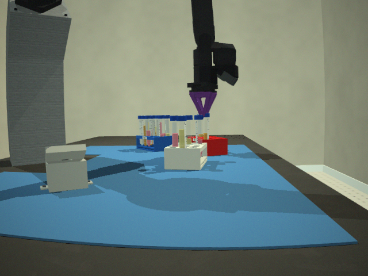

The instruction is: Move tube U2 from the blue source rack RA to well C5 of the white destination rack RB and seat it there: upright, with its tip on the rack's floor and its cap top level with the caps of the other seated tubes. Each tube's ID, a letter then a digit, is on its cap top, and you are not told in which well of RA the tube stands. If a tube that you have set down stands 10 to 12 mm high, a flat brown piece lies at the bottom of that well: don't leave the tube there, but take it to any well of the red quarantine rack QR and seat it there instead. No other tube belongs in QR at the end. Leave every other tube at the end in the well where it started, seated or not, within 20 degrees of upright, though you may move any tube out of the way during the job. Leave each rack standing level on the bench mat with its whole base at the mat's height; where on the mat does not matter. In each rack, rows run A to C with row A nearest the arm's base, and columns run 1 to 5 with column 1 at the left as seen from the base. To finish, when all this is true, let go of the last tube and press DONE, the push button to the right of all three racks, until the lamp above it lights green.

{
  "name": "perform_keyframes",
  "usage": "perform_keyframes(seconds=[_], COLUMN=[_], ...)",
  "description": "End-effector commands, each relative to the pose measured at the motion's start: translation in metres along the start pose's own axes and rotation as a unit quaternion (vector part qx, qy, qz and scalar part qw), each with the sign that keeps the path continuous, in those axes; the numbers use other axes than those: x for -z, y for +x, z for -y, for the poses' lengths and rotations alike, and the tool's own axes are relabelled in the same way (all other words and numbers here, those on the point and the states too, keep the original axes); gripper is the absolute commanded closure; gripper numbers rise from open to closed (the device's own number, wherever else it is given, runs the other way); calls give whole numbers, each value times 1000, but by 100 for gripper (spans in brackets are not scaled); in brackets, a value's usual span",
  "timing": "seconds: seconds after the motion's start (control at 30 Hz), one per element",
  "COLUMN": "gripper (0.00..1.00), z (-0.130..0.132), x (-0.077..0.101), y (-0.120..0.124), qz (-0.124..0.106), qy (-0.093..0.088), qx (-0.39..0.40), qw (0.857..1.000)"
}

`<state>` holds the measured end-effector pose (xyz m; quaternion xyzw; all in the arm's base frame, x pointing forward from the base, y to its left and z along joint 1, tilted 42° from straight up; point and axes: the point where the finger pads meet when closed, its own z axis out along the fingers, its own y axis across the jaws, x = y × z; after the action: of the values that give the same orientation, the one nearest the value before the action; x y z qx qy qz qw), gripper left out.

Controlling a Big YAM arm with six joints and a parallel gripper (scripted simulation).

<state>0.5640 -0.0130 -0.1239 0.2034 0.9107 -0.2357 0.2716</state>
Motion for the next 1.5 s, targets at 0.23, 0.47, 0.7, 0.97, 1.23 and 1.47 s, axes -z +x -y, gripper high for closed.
perform_keyframes(seconds=[0.23, 0.47, 0.7, 0.97, 1.23, 1.47], gripper=[100, 100, 100, 100, 76, 70], z=[-8, -5, -4, -6, -6, -6], x=[-1, -4, -6, 1, 1, 1], y=[-10, -7, -6, -7, -7, -7], qz=[12, 9, 8, 9, 9, 9], qy=[-8, -6, -5, -7, -7, -7], qx=[-2, -1, -2, -2, -2, -2], qw=[1000, 1000, 1000, 1000, 1000, 1000])
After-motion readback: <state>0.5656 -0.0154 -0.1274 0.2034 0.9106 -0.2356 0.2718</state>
